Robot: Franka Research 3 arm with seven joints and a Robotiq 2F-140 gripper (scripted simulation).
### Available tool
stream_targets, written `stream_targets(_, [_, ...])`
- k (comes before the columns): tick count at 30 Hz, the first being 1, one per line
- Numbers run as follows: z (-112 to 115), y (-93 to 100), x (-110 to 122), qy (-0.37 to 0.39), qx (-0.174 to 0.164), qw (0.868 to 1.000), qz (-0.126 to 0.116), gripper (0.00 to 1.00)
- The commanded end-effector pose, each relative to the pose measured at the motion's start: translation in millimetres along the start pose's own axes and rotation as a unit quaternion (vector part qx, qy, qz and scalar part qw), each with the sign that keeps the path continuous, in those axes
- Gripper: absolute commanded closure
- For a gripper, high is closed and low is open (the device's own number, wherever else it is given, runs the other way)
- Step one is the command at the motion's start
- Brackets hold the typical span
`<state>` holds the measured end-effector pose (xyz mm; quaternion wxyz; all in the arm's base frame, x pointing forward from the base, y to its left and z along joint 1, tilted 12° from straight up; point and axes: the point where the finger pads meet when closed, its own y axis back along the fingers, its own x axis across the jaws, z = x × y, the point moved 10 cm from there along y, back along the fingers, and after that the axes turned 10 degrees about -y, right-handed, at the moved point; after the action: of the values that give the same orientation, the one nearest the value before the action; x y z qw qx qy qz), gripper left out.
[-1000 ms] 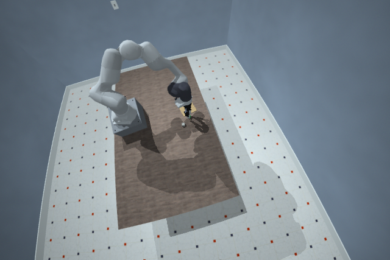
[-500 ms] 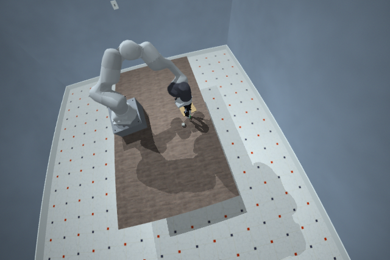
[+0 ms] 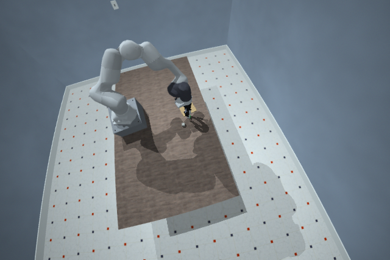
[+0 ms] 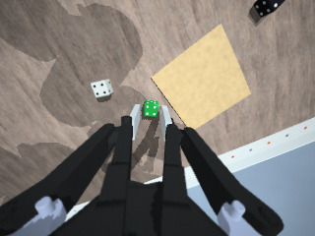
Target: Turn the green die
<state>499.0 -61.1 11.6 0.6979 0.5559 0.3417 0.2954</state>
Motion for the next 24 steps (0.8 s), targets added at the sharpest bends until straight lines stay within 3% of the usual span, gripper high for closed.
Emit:
stream_targets(1, [0,-2.3,-1,0.0,-0.001,1.0,0.0,0.75])
stream_targets(24, [0,-28.8,-1,0.0,-0.001,1.0,0.0,0.75])
